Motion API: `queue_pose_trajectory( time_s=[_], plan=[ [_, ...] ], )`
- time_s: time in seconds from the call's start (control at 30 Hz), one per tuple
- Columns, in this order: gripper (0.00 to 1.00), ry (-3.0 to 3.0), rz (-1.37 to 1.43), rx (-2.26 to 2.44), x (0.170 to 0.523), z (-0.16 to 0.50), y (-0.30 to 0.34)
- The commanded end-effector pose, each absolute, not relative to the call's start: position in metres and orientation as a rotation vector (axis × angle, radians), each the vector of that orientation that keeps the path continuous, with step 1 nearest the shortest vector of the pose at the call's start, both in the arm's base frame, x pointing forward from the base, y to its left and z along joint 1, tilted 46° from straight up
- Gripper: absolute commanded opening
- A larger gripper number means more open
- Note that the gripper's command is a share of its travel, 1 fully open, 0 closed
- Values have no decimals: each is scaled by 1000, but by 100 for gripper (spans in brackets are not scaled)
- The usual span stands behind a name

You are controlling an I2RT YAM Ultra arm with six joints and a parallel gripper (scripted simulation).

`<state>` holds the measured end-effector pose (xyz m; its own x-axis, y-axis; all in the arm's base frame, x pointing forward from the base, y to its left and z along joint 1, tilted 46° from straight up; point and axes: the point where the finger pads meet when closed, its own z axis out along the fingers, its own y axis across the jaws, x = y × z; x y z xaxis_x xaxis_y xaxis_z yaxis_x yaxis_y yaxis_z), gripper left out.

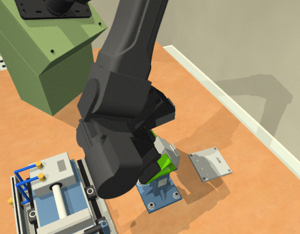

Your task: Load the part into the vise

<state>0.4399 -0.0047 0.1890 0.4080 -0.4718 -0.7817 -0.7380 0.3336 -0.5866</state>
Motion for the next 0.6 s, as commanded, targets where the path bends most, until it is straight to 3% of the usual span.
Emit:
queue_pose_trajectory(
  time_s=[0.0,0.57],
  plan=[
    [0,1196,226,-1295,441,201,-14],
    [0,1200,231,-1293,440,200,-14]
  ],
)
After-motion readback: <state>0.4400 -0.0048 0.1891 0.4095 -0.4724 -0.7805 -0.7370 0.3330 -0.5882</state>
